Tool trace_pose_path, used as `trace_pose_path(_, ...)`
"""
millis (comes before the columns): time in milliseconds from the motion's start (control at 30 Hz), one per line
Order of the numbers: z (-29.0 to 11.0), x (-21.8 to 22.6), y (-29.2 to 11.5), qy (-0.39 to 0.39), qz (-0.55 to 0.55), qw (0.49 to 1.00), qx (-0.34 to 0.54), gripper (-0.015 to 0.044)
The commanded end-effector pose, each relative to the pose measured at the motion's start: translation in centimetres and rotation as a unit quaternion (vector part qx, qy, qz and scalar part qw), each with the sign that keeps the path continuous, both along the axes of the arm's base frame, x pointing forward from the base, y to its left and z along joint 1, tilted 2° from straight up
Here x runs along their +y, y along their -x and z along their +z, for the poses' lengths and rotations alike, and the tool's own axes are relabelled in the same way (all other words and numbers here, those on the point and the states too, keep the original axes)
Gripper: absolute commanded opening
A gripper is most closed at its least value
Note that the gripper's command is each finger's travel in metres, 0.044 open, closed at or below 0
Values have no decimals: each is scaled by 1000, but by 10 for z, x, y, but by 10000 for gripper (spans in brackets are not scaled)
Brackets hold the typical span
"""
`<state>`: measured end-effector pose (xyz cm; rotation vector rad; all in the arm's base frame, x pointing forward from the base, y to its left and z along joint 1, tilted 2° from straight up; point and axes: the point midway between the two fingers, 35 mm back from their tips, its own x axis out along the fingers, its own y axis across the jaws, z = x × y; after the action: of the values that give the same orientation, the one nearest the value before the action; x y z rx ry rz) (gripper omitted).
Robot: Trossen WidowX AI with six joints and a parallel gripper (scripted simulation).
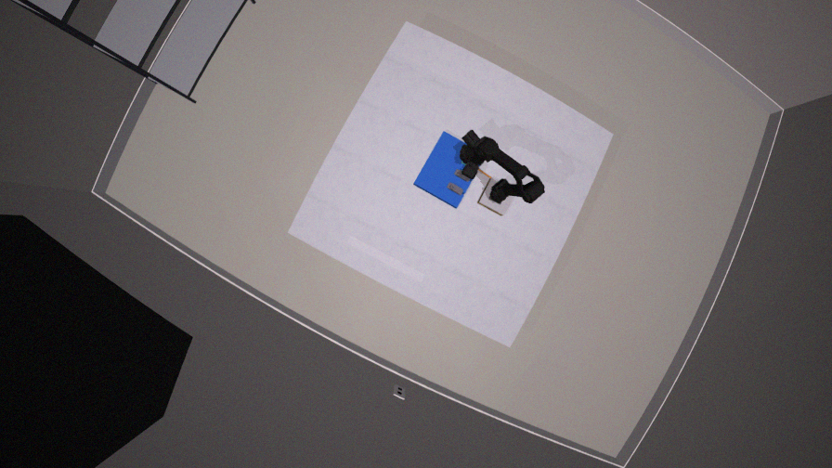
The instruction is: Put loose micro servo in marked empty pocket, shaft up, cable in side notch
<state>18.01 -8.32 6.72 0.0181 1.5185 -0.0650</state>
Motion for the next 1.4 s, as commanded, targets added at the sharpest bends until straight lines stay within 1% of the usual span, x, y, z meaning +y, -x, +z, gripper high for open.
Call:
trace_pose_path(0,-4,0,0,-1,2,1000,0,0)
trace_pose_path(367,-12,0,-1,-1,2,1000,0,0)
trace_pose_path(600,-10,0,0,-1,2,1000,0,184)
trace_pose_path(700,-4,0,0,-1,2,1000,0,187)
trace_pose_path(833,22,1,3,-1,2,1000,0,187)
trace_pose_path(1000,25,1,3,-1,2,1000,0,187)
trace_pose_path(1033,22,0,1,0,0,1000,-1,214)
trace_pose_path(1133,32,-2,-11,0,0,1000,-1,292)
trace_pose_path(1300,62,-5,-50,0,0,1000,-4,424)
trace_pose_path(1333,68,-5,-59,-1,0,1000,-4,440)
trace_pose_path(1367,73,-5,-67,-1,1,1000,-4,440)
